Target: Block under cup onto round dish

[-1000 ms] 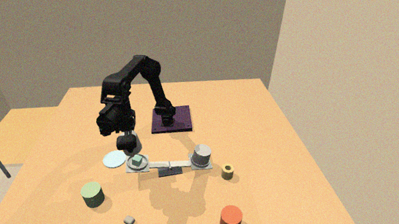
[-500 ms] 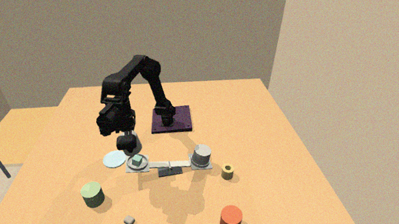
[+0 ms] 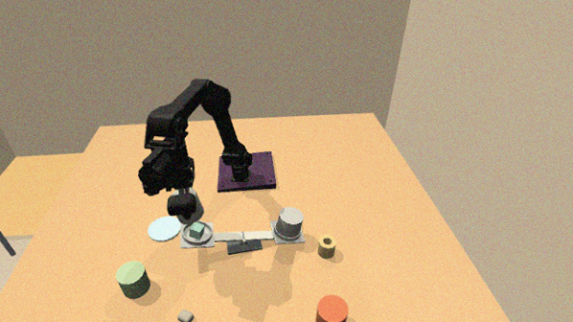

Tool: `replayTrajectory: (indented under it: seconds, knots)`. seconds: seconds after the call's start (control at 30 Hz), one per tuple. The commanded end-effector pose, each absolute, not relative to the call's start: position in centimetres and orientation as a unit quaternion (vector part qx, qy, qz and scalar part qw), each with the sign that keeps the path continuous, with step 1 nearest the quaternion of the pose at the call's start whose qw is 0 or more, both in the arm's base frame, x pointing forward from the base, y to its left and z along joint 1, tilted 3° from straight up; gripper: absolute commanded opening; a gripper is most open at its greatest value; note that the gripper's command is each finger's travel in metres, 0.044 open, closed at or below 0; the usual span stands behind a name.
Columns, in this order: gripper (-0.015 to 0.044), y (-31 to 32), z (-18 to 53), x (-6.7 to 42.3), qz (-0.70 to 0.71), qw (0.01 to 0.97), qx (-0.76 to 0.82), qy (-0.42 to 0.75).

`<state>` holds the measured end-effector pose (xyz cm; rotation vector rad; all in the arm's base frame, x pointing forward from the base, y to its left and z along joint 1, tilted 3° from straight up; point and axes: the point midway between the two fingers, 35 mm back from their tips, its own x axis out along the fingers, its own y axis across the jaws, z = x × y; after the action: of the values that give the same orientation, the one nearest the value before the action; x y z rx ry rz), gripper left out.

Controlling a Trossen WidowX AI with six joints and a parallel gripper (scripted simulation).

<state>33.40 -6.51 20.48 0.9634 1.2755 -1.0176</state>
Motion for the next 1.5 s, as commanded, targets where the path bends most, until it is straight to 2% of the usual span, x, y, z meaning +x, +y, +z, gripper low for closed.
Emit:
replayTrajectory:
  seconds: [0.0, 0.27, 0.43, 1.0, 1.47]
  knots:
    - [0.0000, -6.5, 20.5, 33.4, -0.436, 0.584, 0.413, 0.546]
    - [0.0000, -6.6, 20.4, 33.4, -0.436, 0.584, 0.413, 0.546]
    - [0.0000, -8.9, 19.6, 32.4, -0.445, 0.580, 0.413, 0.544]
    - [0.0000, -20.0, 15.3, 24.7, -0.449, 0.579, 0.412, 0.542]
    - [0.0000, -25.1, 12.1, 16.7, -0.445, 0.586, 0.406, 0.542]
